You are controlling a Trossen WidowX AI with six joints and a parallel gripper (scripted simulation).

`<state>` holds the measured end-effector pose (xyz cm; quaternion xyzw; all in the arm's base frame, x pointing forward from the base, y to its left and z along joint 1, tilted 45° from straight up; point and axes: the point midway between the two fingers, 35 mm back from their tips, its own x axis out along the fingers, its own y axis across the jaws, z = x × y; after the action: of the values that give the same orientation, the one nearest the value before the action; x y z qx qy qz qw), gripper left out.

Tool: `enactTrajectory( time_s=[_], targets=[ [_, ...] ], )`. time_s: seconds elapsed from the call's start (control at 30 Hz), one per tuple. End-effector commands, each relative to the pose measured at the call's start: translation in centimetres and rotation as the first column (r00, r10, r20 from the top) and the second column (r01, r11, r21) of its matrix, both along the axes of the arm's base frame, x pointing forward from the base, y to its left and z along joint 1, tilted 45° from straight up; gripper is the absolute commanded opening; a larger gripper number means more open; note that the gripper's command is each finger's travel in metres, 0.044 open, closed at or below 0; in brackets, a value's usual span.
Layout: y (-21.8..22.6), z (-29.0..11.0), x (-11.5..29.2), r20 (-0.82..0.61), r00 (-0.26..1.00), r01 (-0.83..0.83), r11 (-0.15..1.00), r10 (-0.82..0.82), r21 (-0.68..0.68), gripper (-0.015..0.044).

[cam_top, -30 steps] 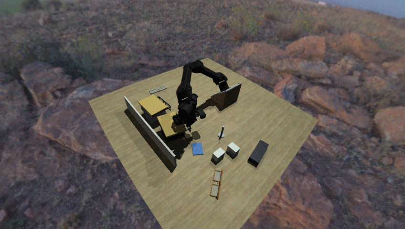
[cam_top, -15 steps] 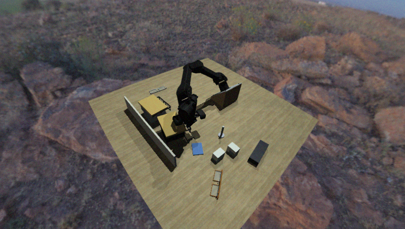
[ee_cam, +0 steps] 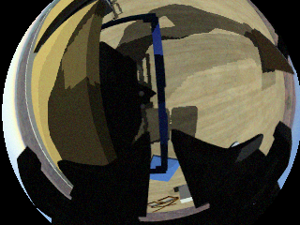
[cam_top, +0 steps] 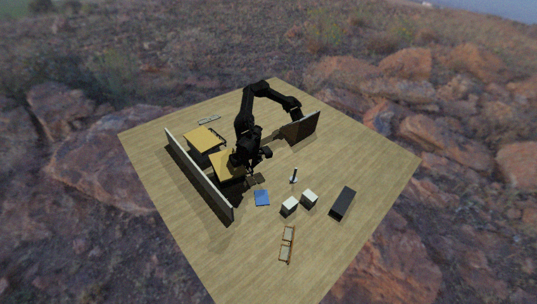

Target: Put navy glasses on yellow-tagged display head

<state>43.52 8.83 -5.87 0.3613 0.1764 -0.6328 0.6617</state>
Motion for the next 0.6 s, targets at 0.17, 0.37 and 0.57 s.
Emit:
enactTrajectory(
  time_s=[0.17, 0.37, 0.57],
  targets=[
    [0.6, 0.5, 0.1, -0.017, 1.0, 0.014, 1.0, -0.014, 0.009, 0.0107],
    [2.2, 2.2, -0.1, -0.066, 0.996, 0.056, 0.998, -0.054, 0.026, 0.0107],
    [2.6, 2.1, -1.1, -0.066, 0.996, 0.056, 0.998, -0.054, 0.027, 0.0107]
  ],
)
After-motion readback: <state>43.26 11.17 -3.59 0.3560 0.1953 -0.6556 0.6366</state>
